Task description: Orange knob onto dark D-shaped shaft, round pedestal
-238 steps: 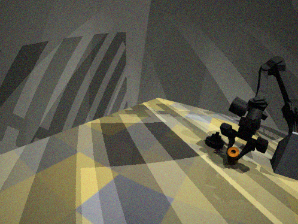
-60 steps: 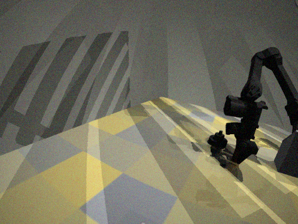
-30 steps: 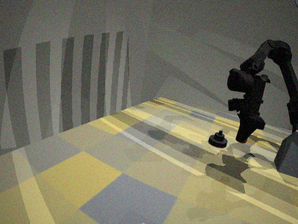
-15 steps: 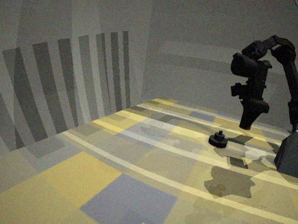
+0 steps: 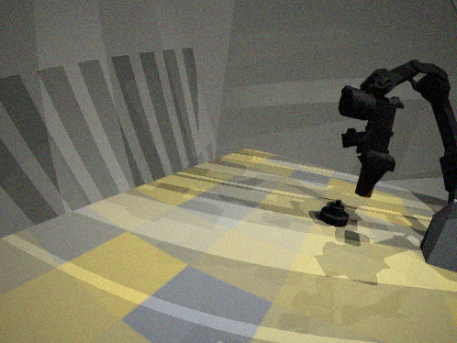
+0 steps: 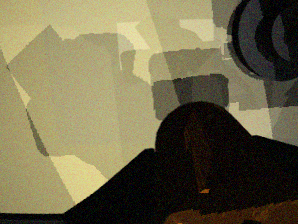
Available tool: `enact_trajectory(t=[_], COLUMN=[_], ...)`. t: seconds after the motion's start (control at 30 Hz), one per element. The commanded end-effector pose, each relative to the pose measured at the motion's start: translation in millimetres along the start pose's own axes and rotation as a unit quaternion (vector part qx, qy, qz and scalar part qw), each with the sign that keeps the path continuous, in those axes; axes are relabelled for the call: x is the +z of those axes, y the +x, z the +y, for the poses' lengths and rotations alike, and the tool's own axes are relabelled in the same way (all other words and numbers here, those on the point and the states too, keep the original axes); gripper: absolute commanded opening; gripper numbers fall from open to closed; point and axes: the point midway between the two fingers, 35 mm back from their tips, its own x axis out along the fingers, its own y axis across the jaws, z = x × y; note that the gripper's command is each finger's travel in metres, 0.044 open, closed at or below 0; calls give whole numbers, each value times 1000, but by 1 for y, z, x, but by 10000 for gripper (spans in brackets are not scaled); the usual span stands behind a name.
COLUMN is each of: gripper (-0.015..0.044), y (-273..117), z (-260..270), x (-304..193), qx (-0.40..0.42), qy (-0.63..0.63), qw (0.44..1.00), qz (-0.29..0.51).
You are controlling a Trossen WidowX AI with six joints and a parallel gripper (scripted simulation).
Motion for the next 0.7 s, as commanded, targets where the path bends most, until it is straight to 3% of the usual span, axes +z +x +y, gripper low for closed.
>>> enact_trajectory(t=[0.0,0.67], gripper=[0,0], y=[0,18], z=[-8,-56], x=[7,30], qx=[1,-5], qy=[1,-4], qw=[1000,1000], qz=[-8,-5])
